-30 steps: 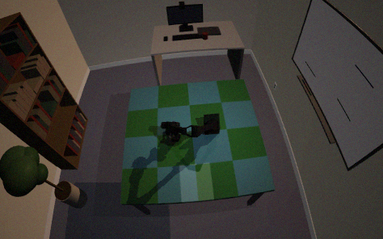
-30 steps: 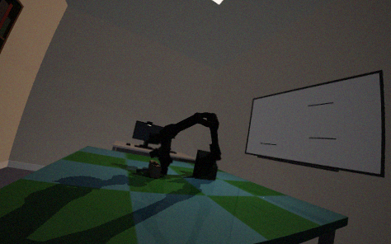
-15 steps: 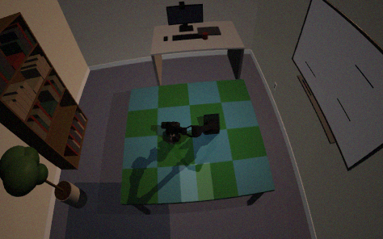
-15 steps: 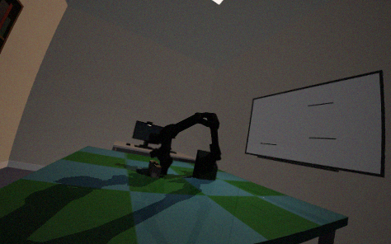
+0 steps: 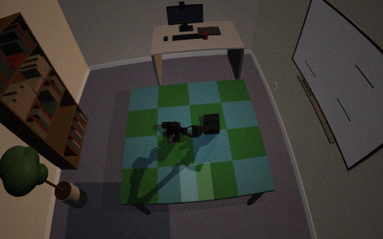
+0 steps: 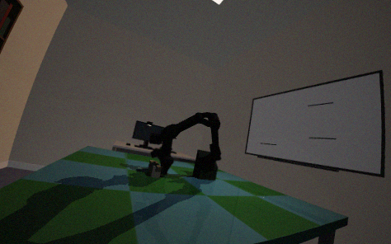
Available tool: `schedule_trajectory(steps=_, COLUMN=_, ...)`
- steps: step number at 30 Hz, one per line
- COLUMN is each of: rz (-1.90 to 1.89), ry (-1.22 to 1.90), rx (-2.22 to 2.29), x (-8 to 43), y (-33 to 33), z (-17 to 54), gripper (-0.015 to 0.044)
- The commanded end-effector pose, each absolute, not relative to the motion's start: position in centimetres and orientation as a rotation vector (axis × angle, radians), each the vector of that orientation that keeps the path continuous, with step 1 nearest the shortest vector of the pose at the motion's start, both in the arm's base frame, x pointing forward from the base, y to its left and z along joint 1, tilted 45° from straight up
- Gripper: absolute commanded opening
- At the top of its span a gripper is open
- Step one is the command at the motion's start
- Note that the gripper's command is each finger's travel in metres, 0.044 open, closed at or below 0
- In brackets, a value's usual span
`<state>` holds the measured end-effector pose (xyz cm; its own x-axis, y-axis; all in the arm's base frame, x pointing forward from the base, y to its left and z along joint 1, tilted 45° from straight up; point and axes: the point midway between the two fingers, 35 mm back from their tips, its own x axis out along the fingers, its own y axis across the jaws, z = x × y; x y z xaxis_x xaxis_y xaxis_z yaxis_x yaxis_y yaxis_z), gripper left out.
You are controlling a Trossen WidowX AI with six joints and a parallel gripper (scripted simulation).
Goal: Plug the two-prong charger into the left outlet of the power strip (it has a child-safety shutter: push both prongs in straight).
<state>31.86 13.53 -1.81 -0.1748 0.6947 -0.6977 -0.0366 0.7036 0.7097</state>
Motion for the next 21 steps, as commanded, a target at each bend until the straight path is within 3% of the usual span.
schedule_trajectory(steps=1, rz=0.709, ry=1.631, rx=0.544, x=31.61, y=13.52, z=-1.87, gripper=0.0440)
schedule_trajectory(steps=21, rz=0.712, ry=1.618, rx=0.541, x=31.09, y=13.46, z=-1.86, gripper=0.0440)
